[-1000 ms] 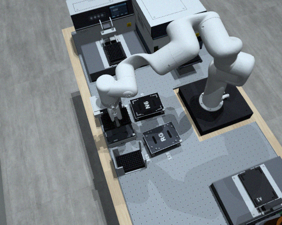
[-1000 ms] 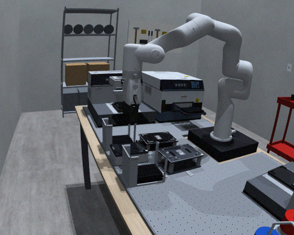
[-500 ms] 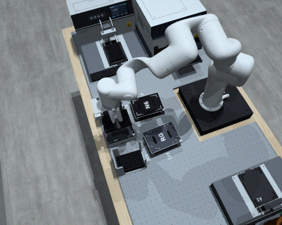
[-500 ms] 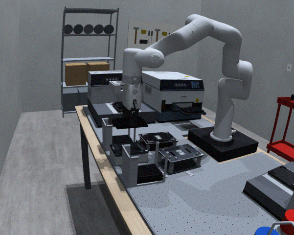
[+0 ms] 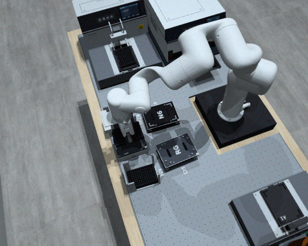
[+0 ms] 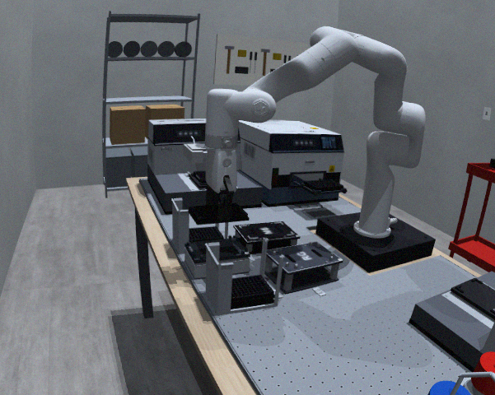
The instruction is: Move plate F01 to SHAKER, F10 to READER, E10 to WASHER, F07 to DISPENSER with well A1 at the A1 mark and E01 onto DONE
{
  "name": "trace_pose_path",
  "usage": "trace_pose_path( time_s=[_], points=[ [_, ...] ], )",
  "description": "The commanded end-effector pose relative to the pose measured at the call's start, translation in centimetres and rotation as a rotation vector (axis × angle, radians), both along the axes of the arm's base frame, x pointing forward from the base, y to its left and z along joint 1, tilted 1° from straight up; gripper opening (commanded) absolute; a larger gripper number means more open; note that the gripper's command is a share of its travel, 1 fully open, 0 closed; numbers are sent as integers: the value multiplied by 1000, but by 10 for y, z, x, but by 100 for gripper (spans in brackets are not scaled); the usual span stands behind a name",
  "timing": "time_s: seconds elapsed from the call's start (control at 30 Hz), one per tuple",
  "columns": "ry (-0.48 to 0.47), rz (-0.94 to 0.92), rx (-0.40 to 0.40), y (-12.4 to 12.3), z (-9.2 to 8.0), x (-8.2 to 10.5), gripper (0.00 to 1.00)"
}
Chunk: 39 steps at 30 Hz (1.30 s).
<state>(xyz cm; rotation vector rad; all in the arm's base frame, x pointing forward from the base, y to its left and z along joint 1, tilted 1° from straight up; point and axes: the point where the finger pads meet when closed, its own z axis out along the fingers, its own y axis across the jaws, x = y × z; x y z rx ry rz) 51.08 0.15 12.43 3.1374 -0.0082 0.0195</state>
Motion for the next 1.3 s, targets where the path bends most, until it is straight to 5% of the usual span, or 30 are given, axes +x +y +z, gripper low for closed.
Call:
trace_pose_path(
  time_s=[0.0,1.27],
  points=[
    [-5,0,1,0,-1,2,0],
    [-5,0,1,0,-47,3,0]
  ],
)
